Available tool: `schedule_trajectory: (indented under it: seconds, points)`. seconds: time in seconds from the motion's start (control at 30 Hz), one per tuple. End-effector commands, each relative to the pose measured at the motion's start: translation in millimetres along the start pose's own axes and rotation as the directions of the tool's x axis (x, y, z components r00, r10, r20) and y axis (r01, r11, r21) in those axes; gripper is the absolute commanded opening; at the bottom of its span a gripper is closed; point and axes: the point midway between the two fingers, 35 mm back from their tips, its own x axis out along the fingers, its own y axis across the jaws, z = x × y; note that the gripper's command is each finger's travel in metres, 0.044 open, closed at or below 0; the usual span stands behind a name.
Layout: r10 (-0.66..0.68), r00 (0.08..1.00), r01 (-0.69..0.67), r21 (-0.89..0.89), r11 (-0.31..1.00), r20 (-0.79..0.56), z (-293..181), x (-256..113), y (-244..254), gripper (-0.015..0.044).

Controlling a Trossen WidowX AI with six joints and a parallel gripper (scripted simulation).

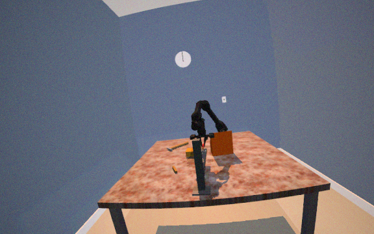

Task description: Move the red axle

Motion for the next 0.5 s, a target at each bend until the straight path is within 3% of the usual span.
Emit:
schedule_trajectory:
  seconds: [0.0,0.47]
  points:
    - [-0.006,1.000,0.006,0.015,1.000,-0.003,-1,1,-2,0.0000]
    - [-0.006,1.000,0.006,0.020,1.000,-0.002,0,18,-2,0.0000]
